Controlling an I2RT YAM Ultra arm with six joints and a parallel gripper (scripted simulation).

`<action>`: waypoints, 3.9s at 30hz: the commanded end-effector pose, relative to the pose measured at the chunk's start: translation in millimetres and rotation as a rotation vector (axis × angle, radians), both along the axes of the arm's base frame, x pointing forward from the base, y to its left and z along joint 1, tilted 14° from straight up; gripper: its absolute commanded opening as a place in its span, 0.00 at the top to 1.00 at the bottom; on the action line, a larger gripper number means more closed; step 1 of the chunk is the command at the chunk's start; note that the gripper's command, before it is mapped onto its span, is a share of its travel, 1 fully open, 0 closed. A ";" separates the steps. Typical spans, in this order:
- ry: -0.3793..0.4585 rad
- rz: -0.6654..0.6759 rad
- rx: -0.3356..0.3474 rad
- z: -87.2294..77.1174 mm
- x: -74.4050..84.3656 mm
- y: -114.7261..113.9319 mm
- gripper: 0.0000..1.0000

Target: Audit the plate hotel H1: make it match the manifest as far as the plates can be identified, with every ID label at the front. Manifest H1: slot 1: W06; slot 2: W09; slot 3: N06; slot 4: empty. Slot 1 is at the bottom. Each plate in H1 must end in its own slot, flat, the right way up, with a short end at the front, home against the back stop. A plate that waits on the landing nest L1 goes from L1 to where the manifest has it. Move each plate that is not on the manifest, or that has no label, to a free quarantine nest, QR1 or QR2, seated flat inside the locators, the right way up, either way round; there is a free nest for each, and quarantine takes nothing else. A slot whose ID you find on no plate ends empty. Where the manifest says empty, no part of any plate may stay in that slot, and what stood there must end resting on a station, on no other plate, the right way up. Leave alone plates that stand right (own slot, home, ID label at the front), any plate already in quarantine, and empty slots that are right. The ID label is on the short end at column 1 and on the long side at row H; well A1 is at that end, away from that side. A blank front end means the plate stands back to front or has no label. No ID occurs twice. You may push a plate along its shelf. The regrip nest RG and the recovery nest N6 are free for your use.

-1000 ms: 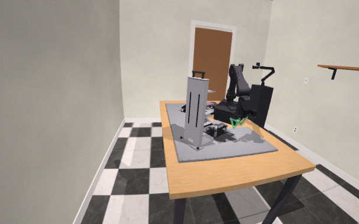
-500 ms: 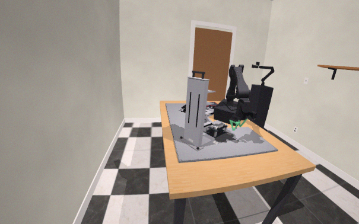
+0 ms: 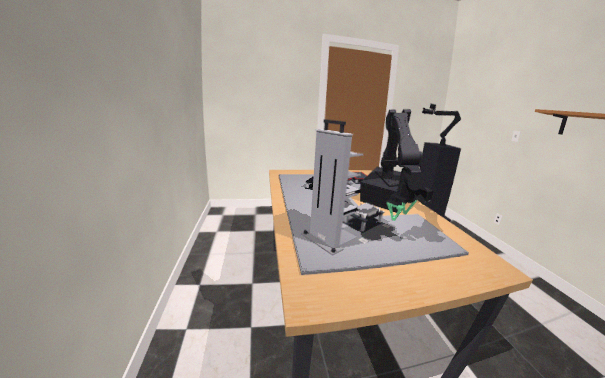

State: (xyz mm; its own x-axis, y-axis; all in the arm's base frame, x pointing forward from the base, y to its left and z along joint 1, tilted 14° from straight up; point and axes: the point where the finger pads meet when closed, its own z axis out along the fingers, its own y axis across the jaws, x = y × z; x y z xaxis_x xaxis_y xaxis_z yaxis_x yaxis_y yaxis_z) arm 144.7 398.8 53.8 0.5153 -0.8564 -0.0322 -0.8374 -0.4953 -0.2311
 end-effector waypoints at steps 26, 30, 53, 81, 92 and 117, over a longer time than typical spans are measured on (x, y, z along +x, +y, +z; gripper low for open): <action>0.000 0.004 0.024 5.6 -0.6 3.8 0.00; 0.000 0.004 0.024 5.6 -0.6 3.8 0.00; -0.001 0.013 0.052 29.9 -6.7 7.2 0.00; -0.001 0.008 0.052 67.0 -12.7 -1.1 0.00; -0.002 0.005 0.052 87.7 -16.0 -5.6 0.00; -0.008 0.005 0.051 146.8 -27.2 -18.4 0.00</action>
State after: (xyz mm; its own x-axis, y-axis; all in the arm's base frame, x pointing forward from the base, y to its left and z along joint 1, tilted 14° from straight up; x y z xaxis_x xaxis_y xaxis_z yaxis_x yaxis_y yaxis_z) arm 121.9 384.8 176.7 0.5195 -0.8529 -0.0527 -0.8353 -0.4939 -0.2414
